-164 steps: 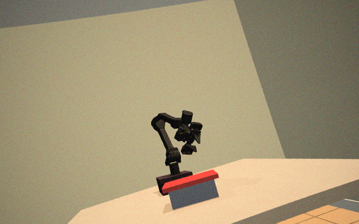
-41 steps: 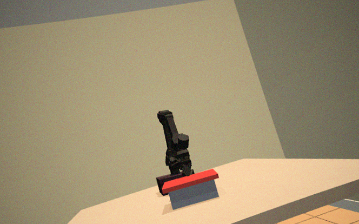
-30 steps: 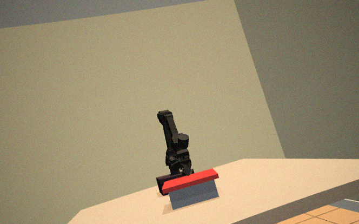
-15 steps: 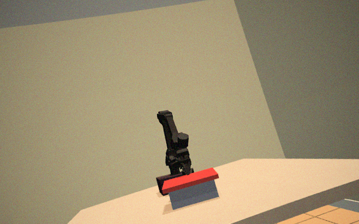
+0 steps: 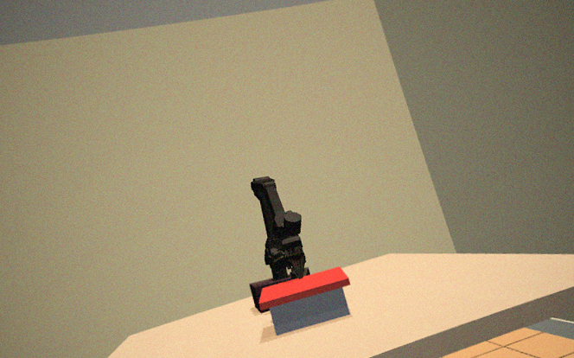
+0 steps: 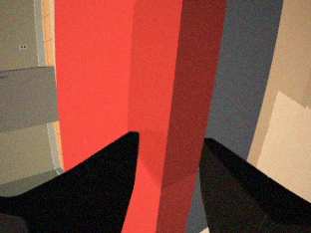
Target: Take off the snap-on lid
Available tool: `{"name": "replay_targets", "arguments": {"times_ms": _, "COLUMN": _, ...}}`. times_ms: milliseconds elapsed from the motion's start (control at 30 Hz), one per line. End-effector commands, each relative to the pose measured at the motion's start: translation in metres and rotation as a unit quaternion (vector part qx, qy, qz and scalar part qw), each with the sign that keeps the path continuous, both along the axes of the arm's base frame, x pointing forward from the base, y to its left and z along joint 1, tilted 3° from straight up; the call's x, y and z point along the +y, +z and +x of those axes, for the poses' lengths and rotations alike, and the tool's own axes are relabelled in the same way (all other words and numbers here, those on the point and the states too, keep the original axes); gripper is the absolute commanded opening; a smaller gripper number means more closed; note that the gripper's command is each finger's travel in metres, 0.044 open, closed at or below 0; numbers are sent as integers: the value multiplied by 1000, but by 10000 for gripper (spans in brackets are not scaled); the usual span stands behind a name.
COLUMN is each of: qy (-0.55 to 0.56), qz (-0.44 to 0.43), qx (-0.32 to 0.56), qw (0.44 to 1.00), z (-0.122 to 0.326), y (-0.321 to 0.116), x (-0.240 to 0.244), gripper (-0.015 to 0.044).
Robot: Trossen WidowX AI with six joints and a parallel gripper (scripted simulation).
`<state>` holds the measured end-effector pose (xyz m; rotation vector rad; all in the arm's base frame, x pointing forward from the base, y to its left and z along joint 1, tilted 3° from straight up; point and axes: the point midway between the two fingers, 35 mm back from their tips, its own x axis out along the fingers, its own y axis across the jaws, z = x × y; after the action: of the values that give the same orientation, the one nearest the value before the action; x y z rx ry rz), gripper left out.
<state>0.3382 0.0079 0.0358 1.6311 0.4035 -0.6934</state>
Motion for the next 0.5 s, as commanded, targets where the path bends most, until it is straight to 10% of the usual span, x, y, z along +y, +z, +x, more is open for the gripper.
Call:
{"name": "replay_targets", "arguments": {"times_ms": 0, "qy": 0, "qz": 0, "qx": 0, "qw": 1000, "z": 0, "y": 1, "x": 0, "gripper": 0}}
{"name": "replay_targets", "arguments": {"times_ms": 467, "qy": 0, "qz": 0, "qx": 0, "qw": 1000, "z": 0, "y": 3, "x": 0, "gripper": 0}}
